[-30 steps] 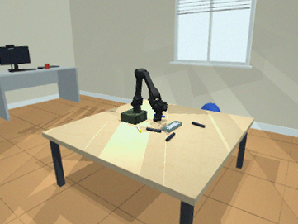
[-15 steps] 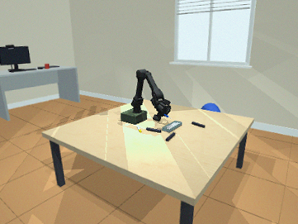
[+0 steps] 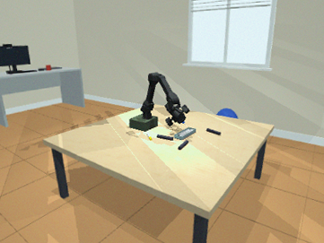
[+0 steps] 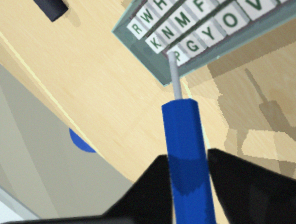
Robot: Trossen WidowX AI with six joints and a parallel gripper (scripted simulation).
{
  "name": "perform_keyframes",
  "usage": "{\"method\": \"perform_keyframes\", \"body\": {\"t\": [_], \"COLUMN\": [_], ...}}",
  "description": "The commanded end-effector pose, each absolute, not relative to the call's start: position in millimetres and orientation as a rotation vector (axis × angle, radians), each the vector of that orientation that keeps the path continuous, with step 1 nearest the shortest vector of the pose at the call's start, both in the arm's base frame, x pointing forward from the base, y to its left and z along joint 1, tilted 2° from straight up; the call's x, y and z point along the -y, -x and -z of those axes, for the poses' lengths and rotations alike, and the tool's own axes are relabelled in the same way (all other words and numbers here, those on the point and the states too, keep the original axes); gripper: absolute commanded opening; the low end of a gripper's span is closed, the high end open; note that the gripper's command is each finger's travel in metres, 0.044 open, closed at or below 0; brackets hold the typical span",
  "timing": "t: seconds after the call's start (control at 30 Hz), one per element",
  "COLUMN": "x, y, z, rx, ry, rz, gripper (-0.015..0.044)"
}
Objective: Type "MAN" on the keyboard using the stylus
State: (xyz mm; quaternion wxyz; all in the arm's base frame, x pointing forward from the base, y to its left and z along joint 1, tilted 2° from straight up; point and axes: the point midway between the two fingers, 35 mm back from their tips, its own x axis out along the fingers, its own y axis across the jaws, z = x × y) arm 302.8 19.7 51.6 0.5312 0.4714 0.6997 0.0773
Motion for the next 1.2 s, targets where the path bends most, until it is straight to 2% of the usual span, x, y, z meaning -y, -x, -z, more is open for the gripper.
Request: {"method": "perform_keyframes", "body": {"t": [0.0, 0.77, 1.17], "x": [-23, -44, -43], "y": [-311, -346, -347], "z": [-55, -67, -45], "rx": [-1.704, -1.878, -1.882], "ry": [-1.248, -1.882, -1.899], "rz": [-0.093, 0.513, 0.534], "gripper": [0.0, 0.0, 0.0]}}
